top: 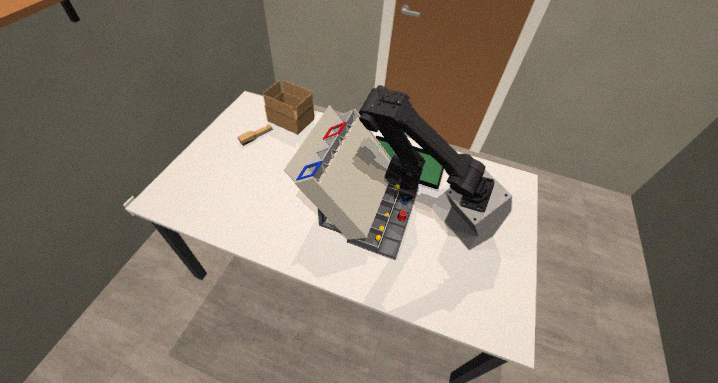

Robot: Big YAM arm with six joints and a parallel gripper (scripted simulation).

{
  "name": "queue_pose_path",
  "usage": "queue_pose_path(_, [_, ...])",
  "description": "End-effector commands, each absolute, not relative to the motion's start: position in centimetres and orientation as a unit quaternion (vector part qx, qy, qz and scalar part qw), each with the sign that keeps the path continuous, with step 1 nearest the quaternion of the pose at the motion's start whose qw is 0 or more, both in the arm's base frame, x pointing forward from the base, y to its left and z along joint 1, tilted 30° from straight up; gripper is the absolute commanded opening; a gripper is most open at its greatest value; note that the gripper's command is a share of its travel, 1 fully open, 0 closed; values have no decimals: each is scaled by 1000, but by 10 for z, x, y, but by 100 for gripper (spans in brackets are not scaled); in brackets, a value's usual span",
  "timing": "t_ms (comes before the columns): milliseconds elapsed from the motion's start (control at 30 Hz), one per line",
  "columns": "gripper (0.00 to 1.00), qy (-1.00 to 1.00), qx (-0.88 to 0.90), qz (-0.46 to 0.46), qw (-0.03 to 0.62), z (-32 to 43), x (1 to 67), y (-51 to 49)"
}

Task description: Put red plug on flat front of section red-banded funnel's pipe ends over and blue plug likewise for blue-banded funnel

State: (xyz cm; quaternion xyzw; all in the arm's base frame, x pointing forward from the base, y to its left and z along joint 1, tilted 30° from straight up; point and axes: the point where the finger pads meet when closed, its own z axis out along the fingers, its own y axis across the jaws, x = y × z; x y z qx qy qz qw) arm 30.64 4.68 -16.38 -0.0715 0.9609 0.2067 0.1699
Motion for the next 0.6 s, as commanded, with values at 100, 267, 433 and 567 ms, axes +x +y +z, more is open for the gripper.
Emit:
queue_pose_path(100, [0,963,-66,211,153,-168,295,52])
queue_pose_path(267, [0,962,-67,210,159,-168,296,52])
queue_pose_path(433, [0,962,-67,209,165,-168,296,52])
queue_pose_path(567, [0,961,-68,208,169,-168,296,52])
